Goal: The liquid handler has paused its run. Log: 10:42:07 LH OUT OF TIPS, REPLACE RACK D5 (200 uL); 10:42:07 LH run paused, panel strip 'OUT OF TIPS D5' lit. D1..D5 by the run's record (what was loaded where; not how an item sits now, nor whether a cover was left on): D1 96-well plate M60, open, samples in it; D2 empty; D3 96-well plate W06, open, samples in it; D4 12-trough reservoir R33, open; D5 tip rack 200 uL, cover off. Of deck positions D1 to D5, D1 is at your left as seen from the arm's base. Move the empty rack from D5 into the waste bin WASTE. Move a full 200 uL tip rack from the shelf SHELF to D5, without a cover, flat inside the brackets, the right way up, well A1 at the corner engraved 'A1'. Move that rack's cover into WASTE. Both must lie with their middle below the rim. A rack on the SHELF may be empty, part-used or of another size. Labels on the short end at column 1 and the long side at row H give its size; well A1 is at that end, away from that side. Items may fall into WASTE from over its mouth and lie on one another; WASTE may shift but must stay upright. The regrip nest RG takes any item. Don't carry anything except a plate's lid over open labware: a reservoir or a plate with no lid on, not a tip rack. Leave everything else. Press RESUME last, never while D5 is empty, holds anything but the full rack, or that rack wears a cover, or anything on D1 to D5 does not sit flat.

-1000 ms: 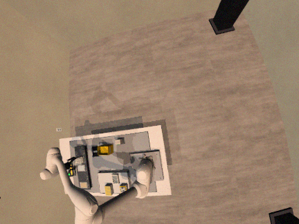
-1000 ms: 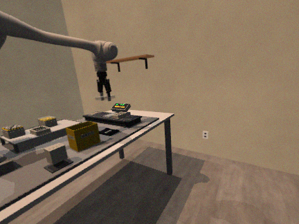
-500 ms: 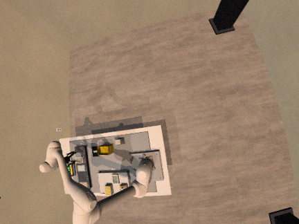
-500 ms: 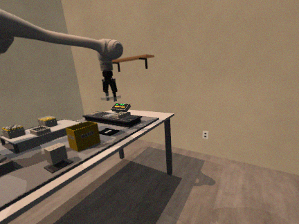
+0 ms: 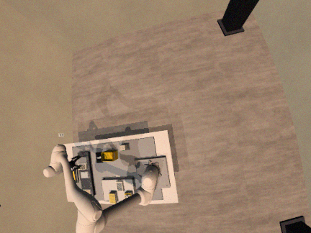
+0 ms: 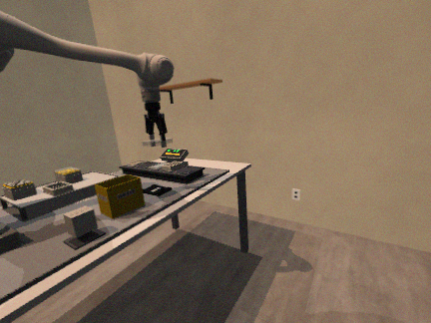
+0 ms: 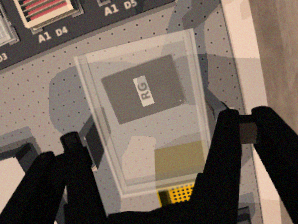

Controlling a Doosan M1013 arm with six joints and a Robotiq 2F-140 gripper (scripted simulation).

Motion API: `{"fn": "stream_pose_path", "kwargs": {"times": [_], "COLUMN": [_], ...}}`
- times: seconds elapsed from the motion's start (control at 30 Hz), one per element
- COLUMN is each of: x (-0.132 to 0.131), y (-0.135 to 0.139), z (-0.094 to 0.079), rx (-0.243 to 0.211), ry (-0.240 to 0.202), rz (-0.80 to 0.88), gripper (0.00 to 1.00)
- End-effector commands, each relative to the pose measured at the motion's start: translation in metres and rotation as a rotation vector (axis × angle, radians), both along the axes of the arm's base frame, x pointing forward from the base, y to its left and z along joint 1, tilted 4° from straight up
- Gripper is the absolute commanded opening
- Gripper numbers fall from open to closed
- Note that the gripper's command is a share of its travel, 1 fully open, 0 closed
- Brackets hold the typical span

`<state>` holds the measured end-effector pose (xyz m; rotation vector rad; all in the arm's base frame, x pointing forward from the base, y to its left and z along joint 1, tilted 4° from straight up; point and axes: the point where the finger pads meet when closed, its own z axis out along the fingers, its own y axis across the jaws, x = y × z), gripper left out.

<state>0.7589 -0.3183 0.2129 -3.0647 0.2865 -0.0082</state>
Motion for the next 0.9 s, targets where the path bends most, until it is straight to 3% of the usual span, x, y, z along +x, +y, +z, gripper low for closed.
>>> {"fn": "stream_pose_path", "kwargs": {"times": [0.0, 0.87], "x": [-0.016, -0.125], "y": [0.001, 0.011], "z": [0.000, -0.001], "rx": [0.000, 0.000], "ry": [0.000, 0.000], "rz": [0.000, 0.000], "gripper": [0.00, 0.00]}}
